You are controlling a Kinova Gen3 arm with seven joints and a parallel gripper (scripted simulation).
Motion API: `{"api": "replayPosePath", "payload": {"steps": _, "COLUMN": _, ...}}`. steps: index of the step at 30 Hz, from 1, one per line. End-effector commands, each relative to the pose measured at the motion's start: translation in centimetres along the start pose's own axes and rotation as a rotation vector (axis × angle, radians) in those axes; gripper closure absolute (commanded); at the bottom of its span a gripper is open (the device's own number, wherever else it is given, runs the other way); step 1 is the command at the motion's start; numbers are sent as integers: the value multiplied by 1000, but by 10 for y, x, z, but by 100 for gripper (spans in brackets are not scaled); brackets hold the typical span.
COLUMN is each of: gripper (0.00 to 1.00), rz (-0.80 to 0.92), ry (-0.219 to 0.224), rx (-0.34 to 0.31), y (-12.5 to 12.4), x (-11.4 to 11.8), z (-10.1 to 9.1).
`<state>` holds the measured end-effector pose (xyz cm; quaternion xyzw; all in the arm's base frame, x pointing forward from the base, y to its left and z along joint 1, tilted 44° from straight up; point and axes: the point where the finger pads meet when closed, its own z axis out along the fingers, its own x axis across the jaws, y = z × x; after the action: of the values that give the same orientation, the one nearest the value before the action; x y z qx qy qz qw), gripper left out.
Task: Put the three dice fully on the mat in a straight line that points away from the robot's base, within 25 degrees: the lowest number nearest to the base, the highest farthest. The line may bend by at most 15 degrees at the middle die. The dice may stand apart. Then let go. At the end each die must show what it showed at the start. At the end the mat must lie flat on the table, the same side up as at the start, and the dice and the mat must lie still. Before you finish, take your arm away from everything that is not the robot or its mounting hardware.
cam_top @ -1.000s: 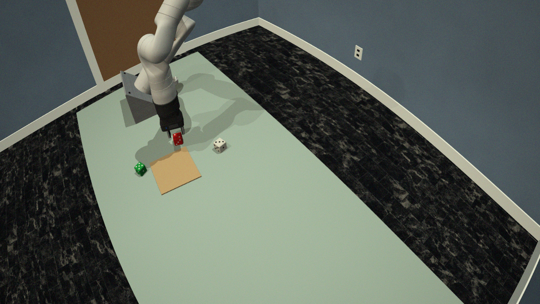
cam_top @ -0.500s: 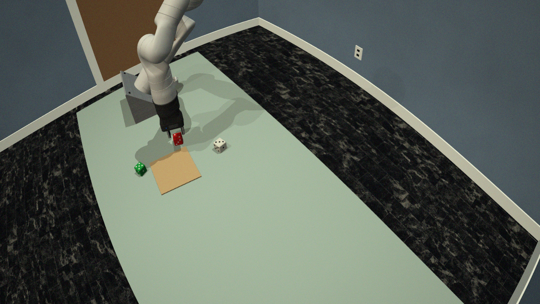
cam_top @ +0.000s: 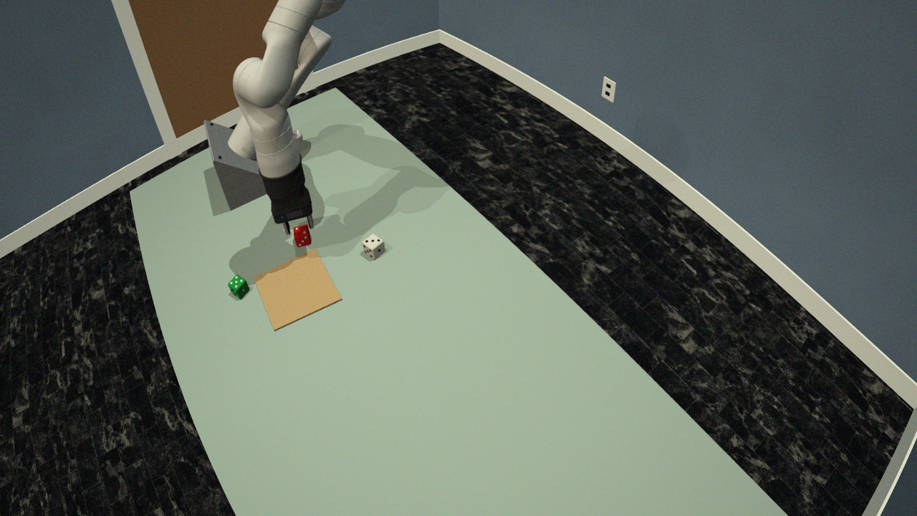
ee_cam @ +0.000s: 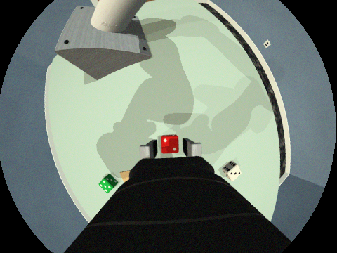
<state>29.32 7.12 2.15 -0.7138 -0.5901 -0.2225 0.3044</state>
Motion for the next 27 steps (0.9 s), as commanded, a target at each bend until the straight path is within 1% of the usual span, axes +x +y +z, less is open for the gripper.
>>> {"api": "replayPosePath", "payload": {"steps": 1, "gripper": 13, "rz": 0, "ry": 0, "rx": -2, "y": 0, "x": 0, "z": 0}}
{"api": "replayPosePath", "payload": {"steps": 17, "gripper": 13, "rz": 0, "ry": 0, "rx": -2, "y": 0, "x": 0, "z": 0}}
{"api": "replayPosePath", "payload": {"steps": 22, "gripper": 13, "rz": 0, "ry": 0, "rx": -2, "y": 0, "x": 0, "z": 3}}
{"api": "replayPosePath", "payload": {"steps": 27, "gripper": 13, "rz": 0, "ry": 0, "rx": -2, "y": 0, "x": 0, "z": 11}}
